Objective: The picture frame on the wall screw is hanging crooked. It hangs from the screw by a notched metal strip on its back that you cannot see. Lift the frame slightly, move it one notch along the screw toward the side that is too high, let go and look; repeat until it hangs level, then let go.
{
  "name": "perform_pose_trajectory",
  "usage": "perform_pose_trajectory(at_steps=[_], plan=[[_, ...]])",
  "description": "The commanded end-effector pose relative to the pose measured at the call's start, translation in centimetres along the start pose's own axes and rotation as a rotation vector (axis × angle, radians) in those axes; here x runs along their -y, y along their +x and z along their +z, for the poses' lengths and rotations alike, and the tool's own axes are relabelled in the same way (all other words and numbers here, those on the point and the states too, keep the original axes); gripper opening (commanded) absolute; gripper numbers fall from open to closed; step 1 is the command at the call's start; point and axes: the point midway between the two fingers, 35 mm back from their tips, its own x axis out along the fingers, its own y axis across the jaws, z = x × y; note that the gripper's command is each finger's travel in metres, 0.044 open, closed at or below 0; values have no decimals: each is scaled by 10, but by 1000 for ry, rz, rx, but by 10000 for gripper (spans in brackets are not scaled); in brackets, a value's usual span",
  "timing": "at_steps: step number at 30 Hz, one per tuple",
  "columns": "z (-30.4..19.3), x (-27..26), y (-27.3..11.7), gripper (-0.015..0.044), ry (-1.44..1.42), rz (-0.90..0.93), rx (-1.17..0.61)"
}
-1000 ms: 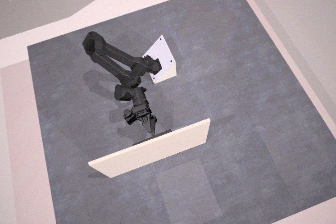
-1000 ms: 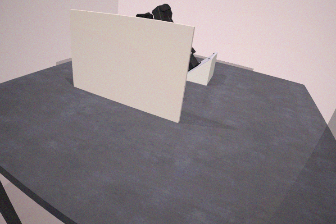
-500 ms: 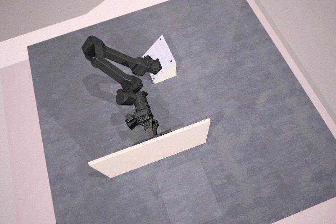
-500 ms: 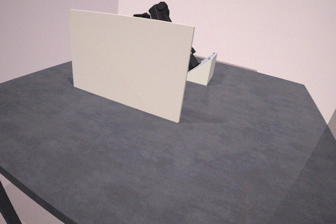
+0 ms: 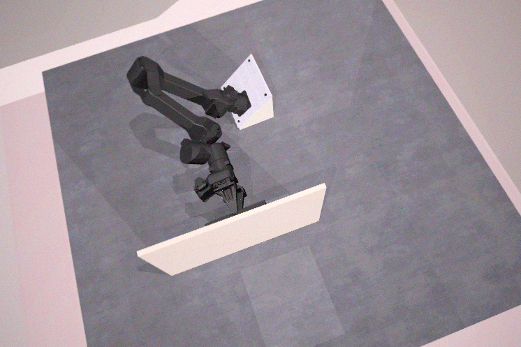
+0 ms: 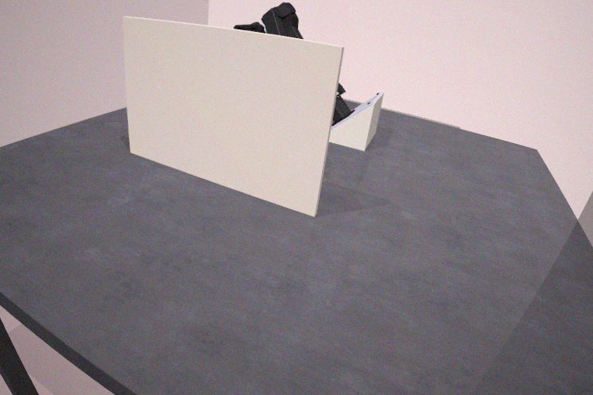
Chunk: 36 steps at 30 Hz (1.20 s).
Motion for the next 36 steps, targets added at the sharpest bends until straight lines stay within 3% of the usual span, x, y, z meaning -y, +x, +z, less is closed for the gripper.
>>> perform_pose_trajectory(at_steps=[1,21,28,36], plan=[[0,-1,0,260,-4,5,-2],[0,-1,0,260,-4,5,-1],[0,-1,0,76,-4,5,-1],[0,-1,0,23,-4,5,-1]])
